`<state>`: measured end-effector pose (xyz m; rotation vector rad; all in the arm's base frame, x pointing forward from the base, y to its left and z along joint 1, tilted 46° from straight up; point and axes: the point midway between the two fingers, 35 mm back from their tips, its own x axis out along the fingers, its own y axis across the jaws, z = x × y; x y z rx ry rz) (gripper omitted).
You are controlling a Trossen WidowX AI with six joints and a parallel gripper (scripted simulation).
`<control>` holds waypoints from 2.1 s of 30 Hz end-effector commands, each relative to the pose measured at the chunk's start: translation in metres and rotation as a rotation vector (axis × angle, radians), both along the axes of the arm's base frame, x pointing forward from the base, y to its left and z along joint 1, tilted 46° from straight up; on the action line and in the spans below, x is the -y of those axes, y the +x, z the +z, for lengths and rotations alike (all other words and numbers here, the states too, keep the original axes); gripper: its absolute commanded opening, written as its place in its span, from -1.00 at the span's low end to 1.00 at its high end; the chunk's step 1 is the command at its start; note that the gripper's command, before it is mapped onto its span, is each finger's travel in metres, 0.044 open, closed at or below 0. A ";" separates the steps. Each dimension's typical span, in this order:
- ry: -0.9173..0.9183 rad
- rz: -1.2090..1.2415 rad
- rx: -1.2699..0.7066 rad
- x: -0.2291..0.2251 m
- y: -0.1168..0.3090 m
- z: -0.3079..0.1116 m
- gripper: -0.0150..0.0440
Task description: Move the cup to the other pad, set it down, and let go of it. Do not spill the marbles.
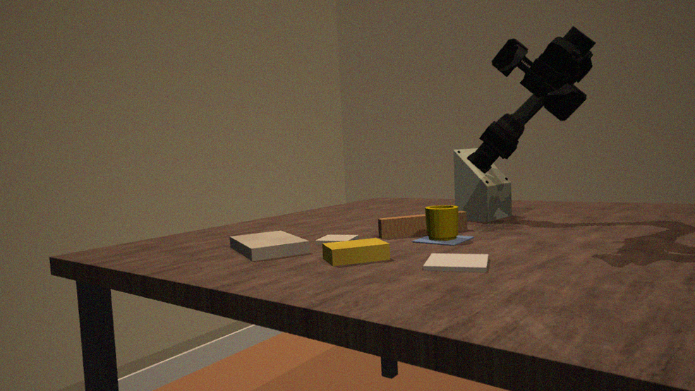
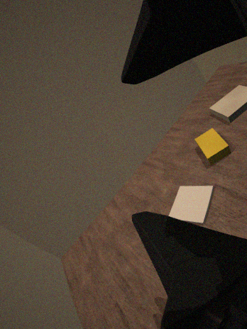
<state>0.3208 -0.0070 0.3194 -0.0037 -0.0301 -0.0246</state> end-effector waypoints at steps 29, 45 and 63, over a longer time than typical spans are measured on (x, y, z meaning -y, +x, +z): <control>2.001 -0.706 -1.531 0.002 -0.004 -0.268 0.07; 2.000 -0.707 -1.531 -0.003 -0.002 -0.276 0.07; 2.000 -0.707 -1.531 -0.022 0.005 -0.297 0.07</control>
